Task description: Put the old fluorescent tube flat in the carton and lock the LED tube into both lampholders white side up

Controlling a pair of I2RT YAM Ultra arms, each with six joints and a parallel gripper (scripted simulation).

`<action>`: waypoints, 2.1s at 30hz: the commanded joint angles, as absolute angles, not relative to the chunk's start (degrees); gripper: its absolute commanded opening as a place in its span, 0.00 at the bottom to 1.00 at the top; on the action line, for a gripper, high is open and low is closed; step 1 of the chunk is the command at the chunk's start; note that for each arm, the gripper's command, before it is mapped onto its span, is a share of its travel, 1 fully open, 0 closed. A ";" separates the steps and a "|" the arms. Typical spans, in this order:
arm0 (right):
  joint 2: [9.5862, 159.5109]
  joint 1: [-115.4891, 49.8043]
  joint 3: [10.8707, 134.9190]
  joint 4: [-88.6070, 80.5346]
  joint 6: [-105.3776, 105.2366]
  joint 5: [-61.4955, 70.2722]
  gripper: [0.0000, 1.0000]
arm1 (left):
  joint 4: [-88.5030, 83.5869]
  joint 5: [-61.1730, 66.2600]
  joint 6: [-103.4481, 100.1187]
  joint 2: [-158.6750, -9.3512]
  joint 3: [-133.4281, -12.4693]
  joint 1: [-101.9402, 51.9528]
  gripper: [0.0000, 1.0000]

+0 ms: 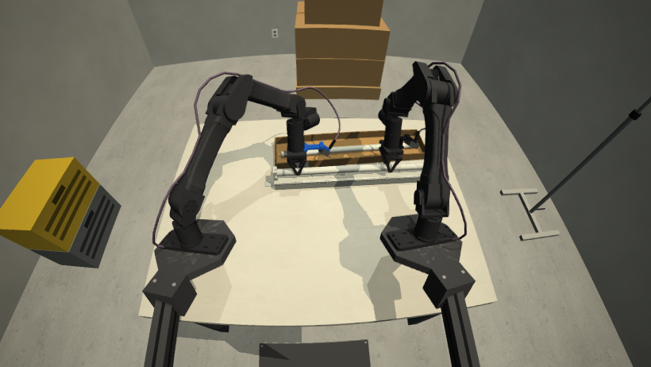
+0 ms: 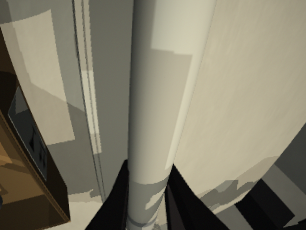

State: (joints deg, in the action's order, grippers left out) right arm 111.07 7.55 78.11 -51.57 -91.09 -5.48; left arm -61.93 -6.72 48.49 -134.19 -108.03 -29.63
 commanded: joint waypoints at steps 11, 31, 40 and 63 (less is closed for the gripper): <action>109.06 7.35 80.10 -51.25 -91.67 -6.06 0.11 | -60.99 -6.55 49.12 -131.84 -109.13 -30.08 0.11; 108.85 7.35 79.06 -50.34 -91.65 -6.08 0.11 | -60.85 -7.16 49.08 -131.96 -106.85 -30.51 0.11; 108.30 7.43 75.57 -48.91 -91.32 -6.25 0.11 | -59.29 -8.07 48.51 -131.47 -105.08 -30.98 0.11; 101.81 8.25 65.51 -36.88 -89.80 -6.54 0.11 | -48.31 -14.17 46.62 -126.20 -94.74 -33.28 0.11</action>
State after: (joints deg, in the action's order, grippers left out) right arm 104.07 7.55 67.24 -38.94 -90.21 -5.45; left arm -50.41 -12.62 47.24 -128.22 -96.62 -31.88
